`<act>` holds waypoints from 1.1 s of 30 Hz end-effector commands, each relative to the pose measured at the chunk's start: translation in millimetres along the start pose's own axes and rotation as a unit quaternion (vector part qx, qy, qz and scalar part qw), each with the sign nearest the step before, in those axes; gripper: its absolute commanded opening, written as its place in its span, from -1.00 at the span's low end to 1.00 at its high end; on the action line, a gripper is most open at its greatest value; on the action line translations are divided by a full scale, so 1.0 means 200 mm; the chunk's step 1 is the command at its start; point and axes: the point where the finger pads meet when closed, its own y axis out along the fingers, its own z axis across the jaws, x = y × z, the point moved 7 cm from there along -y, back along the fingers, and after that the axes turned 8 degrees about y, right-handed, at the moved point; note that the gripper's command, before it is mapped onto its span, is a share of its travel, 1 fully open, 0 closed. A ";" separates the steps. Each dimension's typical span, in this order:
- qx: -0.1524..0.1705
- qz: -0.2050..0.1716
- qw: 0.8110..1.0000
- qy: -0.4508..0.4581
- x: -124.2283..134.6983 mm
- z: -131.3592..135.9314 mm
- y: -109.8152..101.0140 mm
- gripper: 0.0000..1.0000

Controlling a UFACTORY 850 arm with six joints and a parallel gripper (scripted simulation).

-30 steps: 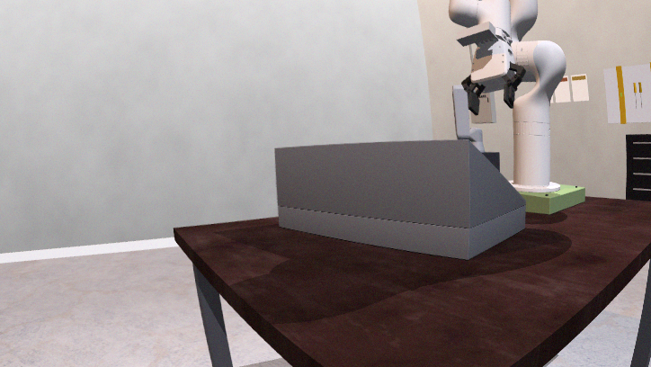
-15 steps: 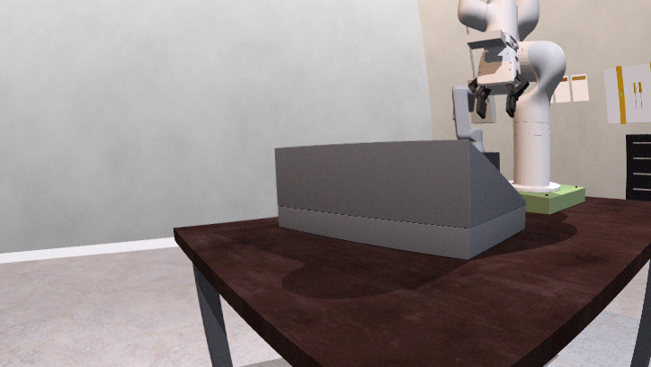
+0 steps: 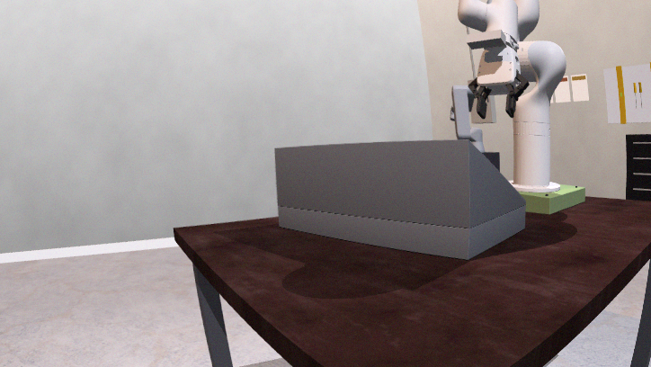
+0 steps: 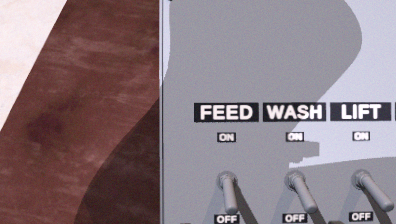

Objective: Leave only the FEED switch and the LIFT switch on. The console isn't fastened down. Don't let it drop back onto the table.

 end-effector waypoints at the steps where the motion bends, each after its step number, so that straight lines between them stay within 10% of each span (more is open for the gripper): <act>1: 0.000 0.001 1.000 0.000 0.00 0.00 0.00 0.53; 30: 0.000 0.001 1.000 0.000 -0.05 0.15 0.02 0.53; 31: 0.000 0.001 1.000 0.000 -0.05 0.15 0.02 1.00; 33: 0.000 0.001 1.000 0.000 -0.05 0.15 0.02 1.00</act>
